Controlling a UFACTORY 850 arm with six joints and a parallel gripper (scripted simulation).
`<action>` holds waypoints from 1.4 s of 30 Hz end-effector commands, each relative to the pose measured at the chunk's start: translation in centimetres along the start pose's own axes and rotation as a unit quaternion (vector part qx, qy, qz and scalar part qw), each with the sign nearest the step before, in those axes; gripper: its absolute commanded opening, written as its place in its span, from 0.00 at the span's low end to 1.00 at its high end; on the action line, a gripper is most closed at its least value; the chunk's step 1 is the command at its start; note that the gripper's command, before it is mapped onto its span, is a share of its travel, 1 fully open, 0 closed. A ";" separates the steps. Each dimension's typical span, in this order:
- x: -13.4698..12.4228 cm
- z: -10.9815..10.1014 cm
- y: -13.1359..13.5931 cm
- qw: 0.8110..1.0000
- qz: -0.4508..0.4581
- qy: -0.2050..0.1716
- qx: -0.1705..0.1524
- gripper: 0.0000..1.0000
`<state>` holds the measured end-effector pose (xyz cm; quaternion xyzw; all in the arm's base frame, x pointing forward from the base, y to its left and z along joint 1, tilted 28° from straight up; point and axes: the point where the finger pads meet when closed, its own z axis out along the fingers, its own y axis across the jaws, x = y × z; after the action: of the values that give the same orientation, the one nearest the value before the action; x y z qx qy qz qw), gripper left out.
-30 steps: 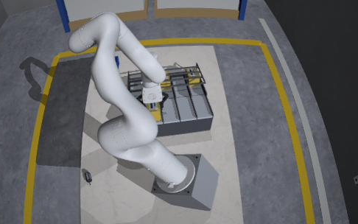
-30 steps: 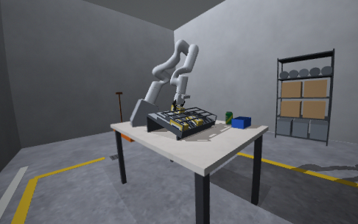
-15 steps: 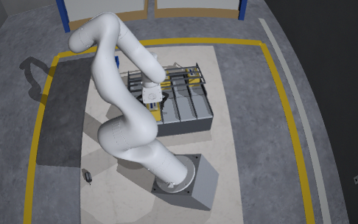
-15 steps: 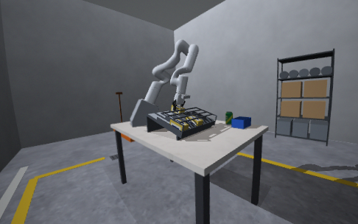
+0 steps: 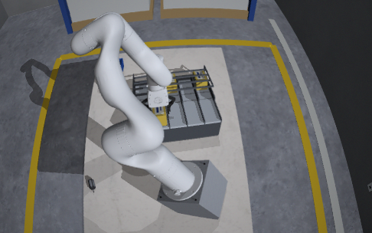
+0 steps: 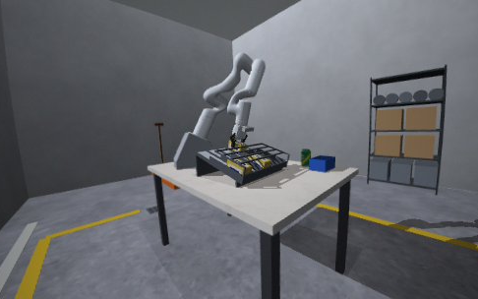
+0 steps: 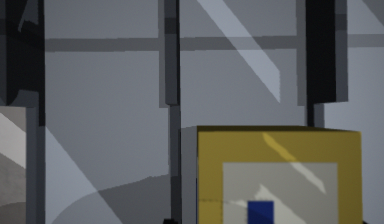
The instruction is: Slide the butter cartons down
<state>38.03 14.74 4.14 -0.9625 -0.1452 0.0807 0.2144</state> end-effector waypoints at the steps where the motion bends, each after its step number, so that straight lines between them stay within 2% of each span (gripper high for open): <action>1: 0.0 0.0 0.0 1.000 0.000 0.001 0.000 1.00; 23: 0.0 0.0 0.0 1.000 0.000 0.001 0.000 1.00; 24: 0.0 -2.8 0.1 1.000 0.001 0.000 0.000 1.00; 42: 0.0 -2.8 0.1 1.000 0.001 0.000 0.000 1.00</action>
<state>38.58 13.60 6.59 -0.9626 -0.1447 0.0814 0.2143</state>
